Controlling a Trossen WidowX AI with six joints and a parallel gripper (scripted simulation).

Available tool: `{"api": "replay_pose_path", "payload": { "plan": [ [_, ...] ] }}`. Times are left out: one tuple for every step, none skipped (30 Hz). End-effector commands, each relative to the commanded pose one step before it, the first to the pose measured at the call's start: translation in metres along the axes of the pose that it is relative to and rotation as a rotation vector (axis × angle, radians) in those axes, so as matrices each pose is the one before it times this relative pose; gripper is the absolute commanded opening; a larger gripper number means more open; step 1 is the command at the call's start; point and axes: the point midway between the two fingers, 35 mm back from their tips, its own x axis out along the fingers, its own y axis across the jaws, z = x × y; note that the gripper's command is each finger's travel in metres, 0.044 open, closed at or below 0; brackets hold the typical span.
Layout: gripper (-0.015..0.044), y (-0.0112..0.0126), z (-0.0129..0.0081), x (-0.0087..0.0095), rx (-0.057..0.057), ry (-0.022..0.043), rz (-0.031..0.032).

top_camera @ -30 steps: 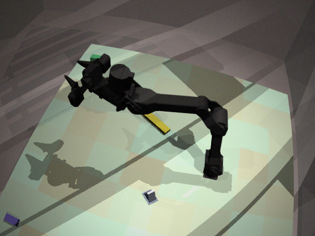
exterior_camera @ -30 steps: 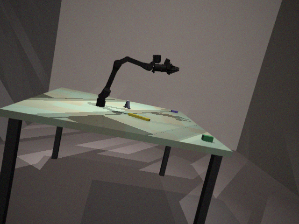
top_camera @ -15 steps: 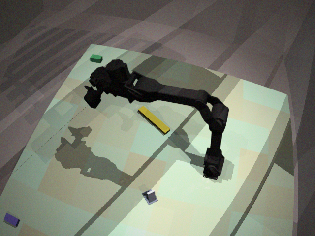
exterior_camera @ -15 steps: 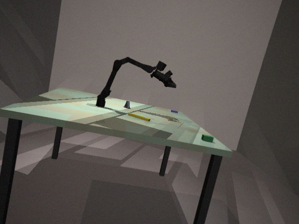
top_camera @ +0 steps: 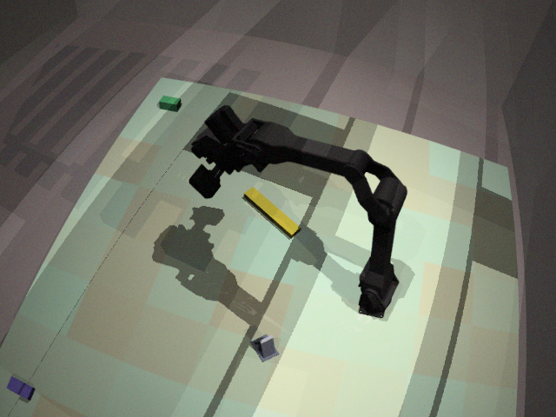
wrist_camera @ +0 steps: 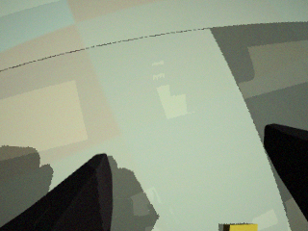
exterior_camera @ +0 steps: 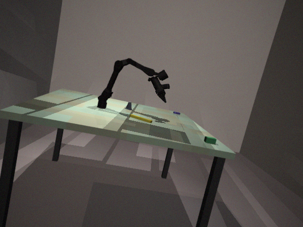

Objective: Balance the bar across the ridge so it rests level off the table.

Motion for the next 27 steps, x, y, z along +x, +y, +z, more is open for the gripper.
{"api": "replay_pose_path", "payload": {
  "plan": [
    [0.0315, -0.01434, -0.0366, 0.0046, 0.0445, 0.14484, 0.01329],
    [0.0315, -0.00391, -0.00865, 0.00148, 0.0113, 0.03543, 0.00259],
    [0.0315, -0.00388, -0.00859, 0.00147, 0.0118, 0.0354, 0.00282],
    [0.0315, -0.00384, -0.00853, 0.00145, 0.0123, 0.03535, 0.00306],
    [0.0315, -0.0038, -0.00847, 0.00143, 0.0127, 0.03531, 0.00331],
    [0.0315, -0.00376, -0.00841, 0.00142, 0.0132, 0.03526, 0.00356],
    [0.0315, -0.00372, -0.00835, 0.0014, 0.0136, 0.0352, 0.00383],
    [0.0315, -0.00368, -0.00828, 0.00138, 0.014, 0.03515, 0.00409],
    [0.0315, -0.00363, -0.00822, 0.00136, 0.0144, 0.03509, 0.00437],
    [0.0315, -0.00358, -0.00815, 0.00134, 0.0148, 0.03503, 0.00465],
    [0.0315, -0.00353, -0.00809, 0.00131, 0.0152, 0.03496, 0.00493],
    [0.0315, -0.00348, -0.00802, 0.00129, 0.0156, 0.0349, 0.00522],
    [0.0315, -0.00343, -0.00795, 0.00127, 0.0159, 0.03483, 0.00551],
    [0.0315, -0.00338, -0.00789, 0.00124, 0.0162, 0.03477, 0.00581],
    [0.0315, -0.00332, -0.00782, 0.00122, 0.0165, 0.0347, 0.00611],
    [0.0315, -0.00327, -0.00775, 0.00119, 0.0168, 0.03463, 0.00642],
    [0.0315, -0.00267, -0.00636, 0.00098, 0.0141, 0.0286, 0.00554],
    [0.0315, -0.0016, -0.00378, 0.0006, 0.0086, 0.01714, 0.00342],
    [0.0315, -0.00053, -0.00126, 0.0002, 0.0029, 0.00571, 0.00116],
    [0.0315, 0.0, 0.0, 0.0, 0.0, 0.0, 0.0],
    [0.0315, 0.0, 0.0, 0.0, 0.0, 0.0, 0.0],
    [0.0315, 0.0, 0.0, 0.0, 0.0, 0.0, 0.0],
    [0.0315, 0.0, 0.0, 0.0, 0.0, 0.0, 0.0],
    [0.0315, 0.0, 0.0001, 0.00123, 0.0, -0.00001, 0.0],
    [0.0315, 0.0, 0.00019, 0.00258, 0.0, -0.00001, 0.0],
    [0.0315, 0.0, 0.00021, 0.00347, 0.0, -0.00002, 0.0],
    [0.0315, 0.0, 0.00021, 0.00452, 0.0, -0.00001, 0.0]
  ]
}}
